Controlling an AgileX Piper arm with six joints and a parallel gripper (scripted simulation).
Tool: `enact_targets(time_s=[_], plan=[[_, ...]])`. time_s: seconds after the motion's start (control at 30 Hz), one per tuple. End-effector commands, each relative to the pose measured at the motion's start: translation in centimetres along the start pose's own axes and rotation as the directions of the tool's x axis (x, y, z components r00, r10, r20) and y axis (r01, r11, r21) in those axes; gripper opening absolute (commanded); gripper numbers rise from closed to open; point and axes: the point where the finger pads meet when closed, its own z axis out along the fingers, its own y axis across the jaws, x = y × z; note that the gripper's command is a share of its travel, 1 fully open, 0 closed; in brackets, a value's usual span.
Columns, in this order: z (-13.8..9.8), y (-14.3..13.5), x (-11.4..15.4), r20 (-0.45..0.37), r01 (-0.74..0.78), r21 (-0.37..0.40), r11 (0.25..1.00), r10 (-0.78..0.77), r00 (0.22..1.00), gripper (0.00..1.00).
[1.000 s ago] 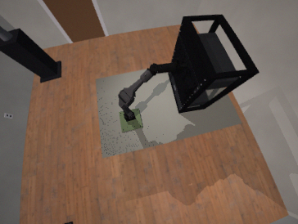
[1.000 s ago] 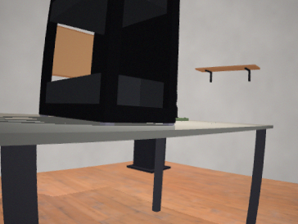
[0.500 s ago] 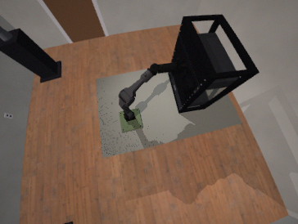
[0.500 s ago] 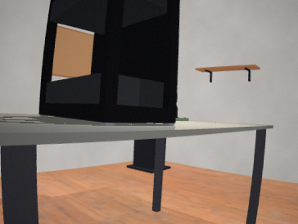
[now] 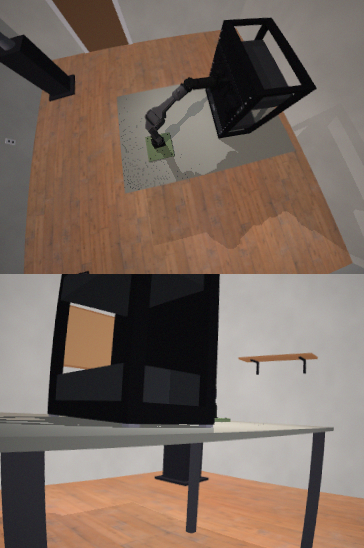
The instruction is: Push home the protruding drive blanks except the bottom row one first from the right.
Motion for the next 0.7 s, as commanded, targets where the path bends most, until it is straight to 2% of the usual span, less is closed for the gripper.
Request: enact_targets(time_s=[0.0, 0.67], plan=[[0.28, 0.07, -0.09, 0.002, 0.002, 0.000, 1.000, -0.002, 1.000, 0.00], [0.82, 0.09, -0.10, 0.002, 0.002, 0.000, 1.000, -0.002, 1.000, 0.00]])
